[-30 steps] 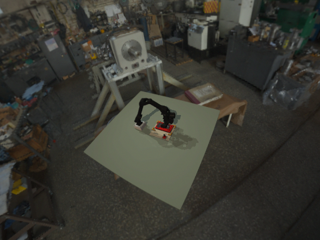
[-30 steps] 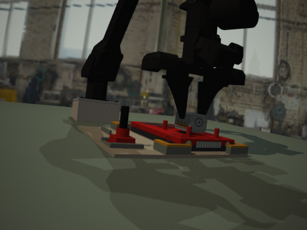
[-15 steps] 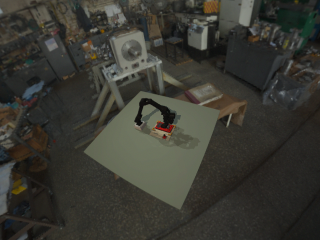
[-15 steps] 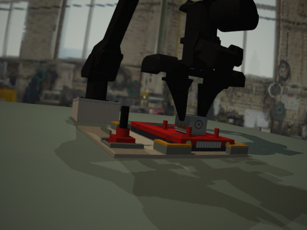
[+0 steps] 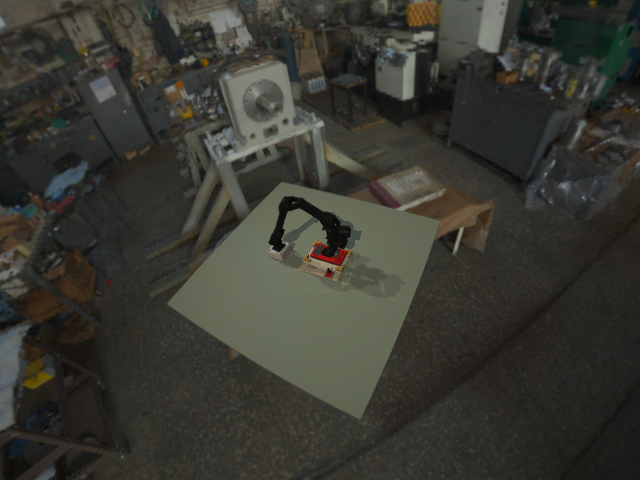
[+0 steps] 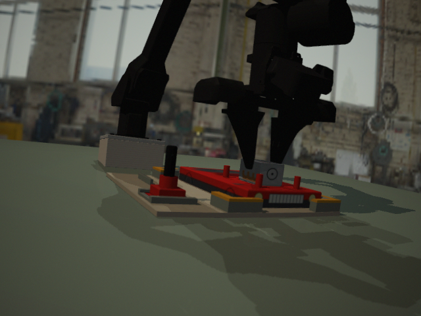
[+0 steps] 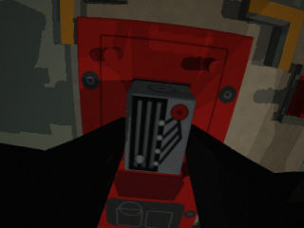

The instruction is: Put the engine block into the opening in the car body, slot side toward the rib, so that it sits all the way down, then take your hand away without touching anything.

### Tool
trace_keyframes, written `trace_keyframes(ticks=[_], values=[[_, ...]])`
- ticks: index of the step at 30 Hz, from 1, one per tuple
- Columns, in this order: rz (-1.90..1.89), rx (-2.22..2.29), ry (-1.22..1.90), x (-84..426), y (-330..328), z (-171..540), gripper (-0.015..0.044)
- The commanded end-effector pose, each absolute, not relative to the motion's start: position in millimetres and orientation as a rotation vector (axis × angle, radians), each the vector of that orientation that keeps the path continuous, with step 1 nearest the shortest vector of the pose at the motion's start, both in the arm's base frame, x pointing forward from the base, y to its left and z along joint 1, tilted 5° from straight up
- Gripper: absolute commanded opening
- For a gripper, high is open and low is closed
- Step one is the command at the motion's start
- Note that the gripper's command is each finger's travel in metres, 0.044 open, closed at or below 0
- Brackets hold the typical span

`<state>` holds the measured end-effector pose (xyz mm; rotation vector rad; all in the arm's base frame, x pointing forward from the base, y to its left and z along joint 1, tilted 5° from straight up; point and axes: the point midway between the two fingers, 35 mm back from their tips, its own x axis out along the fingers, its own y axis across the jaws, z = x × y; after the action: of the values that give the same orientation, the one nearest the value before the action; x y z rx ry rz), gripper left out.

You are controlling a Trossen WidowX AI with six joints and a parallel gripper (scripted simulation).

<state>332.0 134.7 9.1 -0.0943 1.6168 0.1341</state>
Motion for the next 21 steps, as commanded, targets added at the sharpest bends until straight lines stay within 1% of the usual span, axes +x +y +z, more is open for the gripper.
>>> trace_keyframes(ticks=[1, 6, 16, 17, 21], values=[[0.140, -0.090, 1.617, 331.9, 135.8, 8.0, 0.0159], [0.141, -0.091, 1.616, 331.8, 135.9, 6.8, 0.0159], [0.134, -0.094, 1.617, 332.0, 134.8, 7.7, 0.0422], [0.134, -0.094, 1.617, 332.0, 134.8, 7.7, 0.0440], [0.134, -0.094, 1.617, 332.0, 134.8, 7.7, 0.0440]])
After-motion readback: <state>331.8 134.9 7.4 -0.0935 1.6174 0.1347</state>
